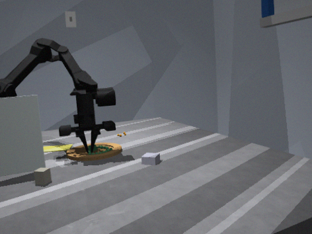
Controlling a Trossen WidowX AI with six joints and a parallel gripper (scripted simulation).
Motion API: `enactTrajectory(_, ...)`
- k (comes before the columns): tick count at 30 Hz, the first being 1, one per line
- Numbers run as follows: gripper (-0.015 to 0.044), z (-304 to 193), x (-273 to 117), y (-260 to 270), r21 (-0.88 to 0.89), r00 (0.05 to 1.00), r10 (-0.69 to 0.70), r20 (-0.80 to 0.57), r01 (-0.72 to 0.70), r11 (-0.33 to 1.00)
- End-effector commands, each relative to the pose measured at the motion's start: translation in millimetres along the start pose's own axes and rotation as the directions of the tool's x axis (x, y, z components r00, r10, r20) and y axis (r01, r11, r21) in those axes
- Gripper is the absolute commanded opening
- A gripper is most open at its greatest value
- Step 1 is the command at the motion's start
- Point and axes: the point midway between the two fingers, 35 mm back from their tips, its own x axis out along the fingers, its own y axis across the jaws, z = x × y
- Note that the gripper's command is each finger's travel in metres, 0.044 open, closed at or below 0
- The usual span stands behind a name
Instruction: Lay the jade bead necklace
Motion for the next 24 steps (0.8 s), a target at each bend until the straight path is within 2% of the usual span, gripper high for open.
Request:
enactTrajectory(1,0.0,0.0,-0.2,-0.2,0.0,1.0,0.0,0.0,0.0,1.0)
enactTrajectory(24,0.0,-8.1,-6.0,13.1,0.01,1.0,0.003,0.006,-0.003,1.0)
